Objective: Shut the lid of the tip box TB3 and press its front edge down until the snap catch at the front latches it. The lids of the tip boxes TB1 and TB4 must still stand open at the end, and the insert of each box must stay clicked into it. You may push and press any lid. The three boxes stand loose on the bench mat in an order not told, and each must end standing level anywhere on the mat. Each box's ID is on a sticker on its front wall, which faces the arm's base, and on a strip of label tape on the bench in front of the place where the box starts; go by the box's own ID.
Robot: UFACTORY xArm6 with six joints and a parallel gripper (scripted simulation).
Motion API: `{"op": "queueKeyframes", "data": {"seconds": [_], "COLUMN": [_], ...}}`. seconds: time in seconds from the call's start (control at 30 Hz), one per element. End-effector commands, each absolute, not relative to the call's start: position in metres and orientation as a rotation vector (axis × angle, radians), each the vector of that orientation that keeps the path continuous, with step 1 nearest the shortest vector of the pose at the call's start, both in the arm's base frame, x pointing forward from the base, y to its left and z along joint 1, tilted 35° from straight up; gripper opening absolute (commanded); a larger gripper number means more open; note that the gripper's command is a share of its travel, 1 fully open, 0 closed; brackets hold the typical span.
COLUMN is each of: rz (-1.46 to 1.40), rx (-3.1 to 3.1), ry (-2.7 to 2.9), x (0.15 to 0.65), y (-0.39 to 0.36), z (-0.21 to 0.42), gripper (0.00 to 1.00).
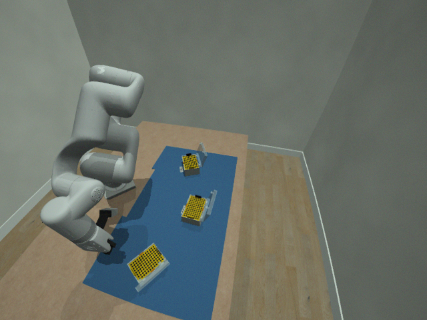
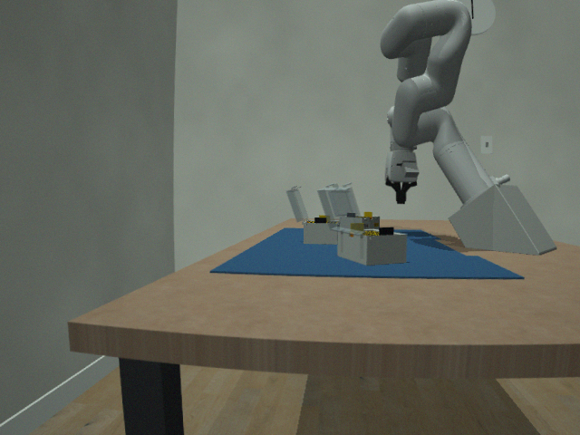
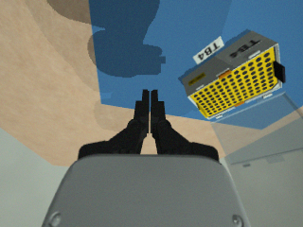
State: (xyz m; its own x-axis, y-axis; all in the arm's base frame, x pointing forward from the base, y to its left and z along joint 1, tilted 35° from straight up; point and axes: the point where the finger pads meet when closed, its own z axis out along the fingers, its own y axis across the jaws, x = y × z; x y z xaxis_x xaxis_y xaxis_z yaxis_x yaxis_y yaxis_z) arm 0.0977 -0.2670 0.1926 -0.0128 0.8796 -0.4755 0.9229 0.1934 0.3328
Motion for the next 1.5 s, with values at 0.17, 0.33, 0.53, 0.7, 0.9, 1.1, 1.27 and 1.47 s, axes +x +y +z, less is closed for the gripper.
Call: {"op": "queueKeyframes", "data": {"seconds": [0.17, 0.33, 0.53, 0.7, 0.9, 1.1, 1.27, 1.47], "rz": [-0.100, -0.100, -0.100, -0.100, -0.100, -0.100, -0.100, -0.100], "rx": [1.686, 1.686, 1.686, 1.686, 1.686, 1.686, 1.686, 1.686], "ry": [1.883, 1.883, 1.883, 1.883, 1.883, 1.883, 1.883, 1.883], "x": [0.120, 0.124, 0.124, 0.124, 0.124, 0.124, 0.124, 0.124], "y": [-0.300, -0.304, -0.304, -0.304, -0.304, -0.304, -0.304, -0.304], "z": [0.154, 0.145, 0.145, 0.145, 0.145, 0.145, 0.145, 0.145], "gripper": [0.00, 0.00, 0.00, 0.00, 0.00, 0.00, 0.00, 0.00]}}
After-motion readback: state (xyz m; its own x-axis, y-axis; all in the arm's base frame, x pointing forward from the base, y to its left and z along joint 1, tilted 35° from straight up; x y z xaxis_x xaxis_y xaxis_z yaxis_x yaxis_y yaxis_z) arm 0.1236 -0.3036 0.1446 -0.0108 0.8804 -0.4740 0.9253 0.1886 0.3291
